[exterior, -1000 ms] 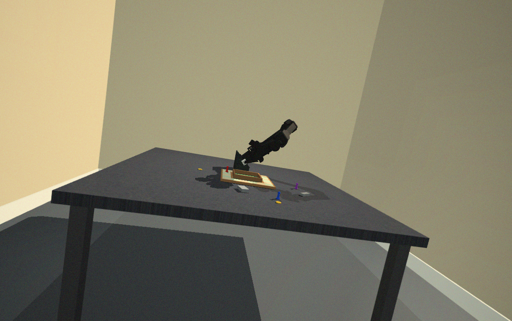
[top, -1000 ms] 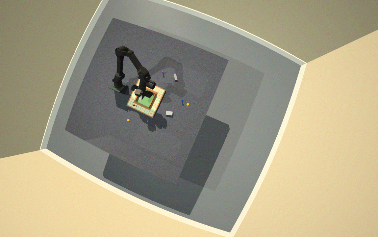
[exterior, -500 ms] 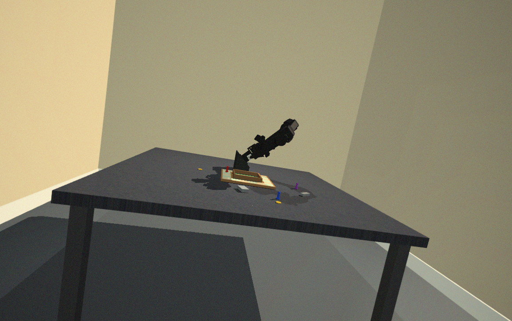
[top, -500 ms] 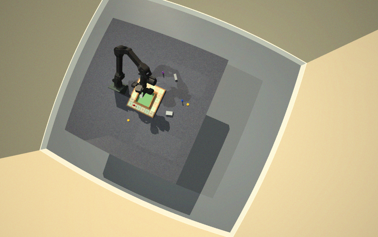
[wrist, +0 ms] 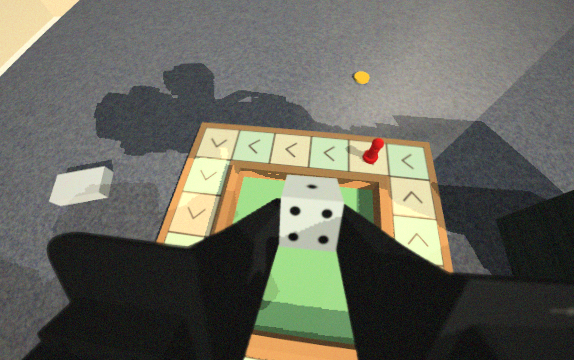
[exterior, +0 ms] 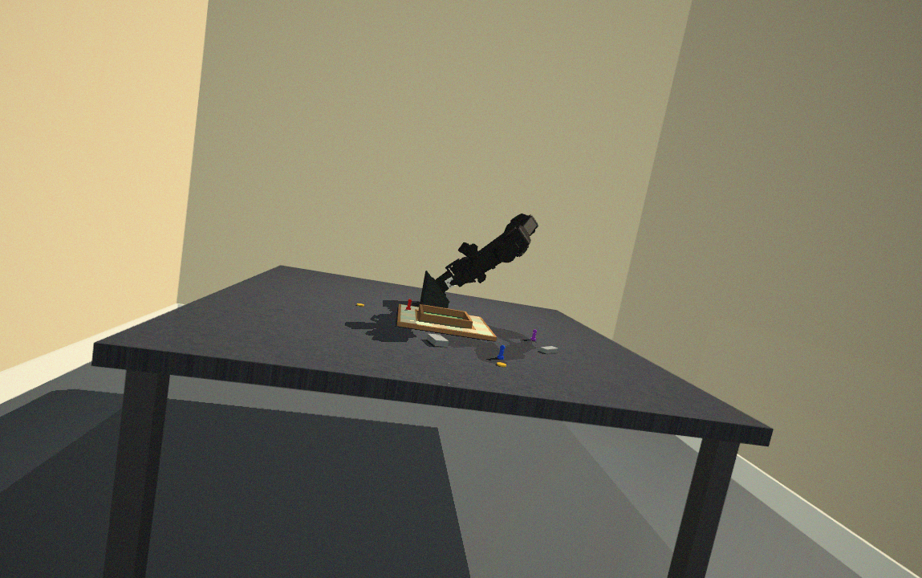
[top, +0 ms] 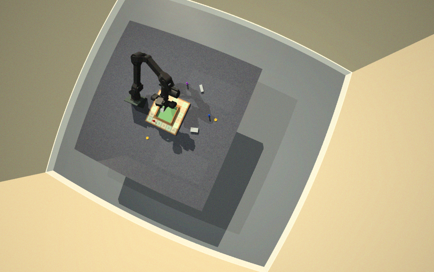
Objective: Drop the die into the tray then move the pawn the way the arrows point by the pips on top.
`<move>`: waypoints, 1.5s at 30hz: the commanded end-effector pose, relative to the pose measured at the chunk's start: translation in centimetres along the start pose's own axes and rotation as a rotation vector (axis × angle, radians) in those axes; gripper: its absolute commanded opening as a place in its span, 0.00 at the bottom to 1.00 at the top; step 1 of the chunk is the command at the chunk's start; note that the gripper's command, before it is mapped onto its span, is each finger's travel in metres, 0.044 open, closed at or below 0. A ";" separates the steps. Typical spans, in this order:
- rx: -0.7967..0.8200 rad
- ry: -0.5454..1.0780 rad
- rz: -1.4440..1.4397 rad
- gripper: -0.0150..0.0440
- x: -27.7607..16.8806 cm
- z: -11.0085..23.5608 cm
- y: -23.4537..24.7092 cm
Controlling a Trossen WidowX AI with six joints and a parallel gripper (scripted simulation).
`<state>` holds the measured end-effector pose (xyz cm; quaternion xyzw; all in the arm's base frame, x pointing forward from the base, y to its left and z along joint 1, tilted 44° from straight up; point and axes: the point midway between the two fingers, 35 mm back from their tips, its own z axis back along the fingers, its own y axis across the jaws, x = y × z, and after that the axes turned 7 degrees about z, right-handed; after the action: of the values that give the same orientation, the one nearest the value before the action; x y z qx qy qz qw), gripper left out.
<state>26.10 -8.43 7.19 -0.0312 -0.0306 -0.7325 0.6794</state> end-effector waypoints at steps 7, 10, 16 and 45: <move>0.001 -0.007 0.003 0.25 0.1 0.1 0.0; 0.001 -0.007 0.003 0.25 0.1 0.1 0.0; 0.001 -0.007 0.003 0.25 0.1 0.1 0.0; 0.000 -0.001 0.000 0.65 0.2 0.2 0.0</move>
<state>26.11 -8.44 7.20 -0.0311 -0.0308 -0.7326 0.6793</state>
